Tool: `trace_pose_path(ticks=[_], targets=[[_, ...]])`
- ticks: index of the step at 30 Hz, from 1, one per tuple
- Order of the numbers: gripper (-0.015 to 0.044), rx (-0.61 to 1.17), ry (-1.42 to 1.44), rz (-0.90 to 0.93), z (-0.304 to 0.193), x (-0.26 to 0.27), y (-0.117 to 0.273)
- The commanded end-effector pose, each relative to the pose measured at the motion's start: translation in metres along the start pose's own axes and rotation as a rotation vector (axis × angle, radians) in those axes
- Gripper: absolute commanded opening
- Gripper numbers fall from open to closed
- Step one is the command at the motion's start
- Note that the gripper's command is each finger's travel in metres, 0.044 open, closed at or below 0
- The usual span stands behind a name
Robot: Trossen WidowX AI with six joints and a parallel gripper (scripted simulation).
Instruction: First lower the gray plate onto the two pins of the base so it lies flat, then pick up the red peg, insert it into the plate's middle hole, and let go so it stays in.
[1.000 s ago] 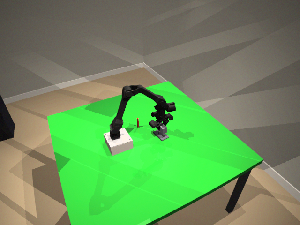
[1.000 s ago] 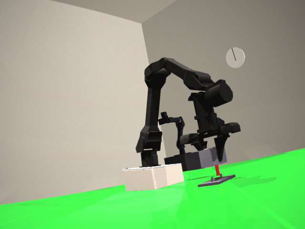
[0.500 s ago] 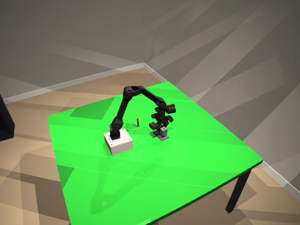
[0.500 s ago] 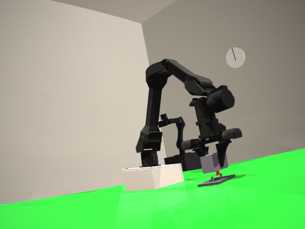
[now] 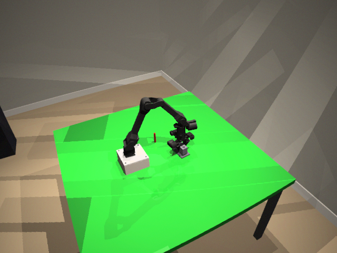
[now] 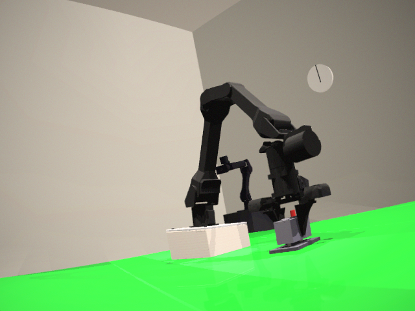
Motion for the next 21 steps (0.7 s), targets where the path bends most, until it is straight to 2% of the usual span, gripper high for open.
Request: trace_pose_path(ticks=[1, 7, 21], targets=[[0.0000, 0.000, 0.000, 0.000, 0.0000, 0.0000, 0.0000], [0.0000, 0.000, 0.000, 0.000, 0.0000, 0.0000, 0.0000], [0.0368, 0.000, 0.000, 0.000, 0.0000, 0.0000, 0.0000]])
Point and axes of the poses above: the point midway between the two fingers, 35 mm back from their tips, its own y axis back along the fingers, its own x axis across the jaws, z = x × y, the point moved 1 cm from there along y, back along the fingers, and after that the axes turned 10 degrees about y, right-handed, at the moved point
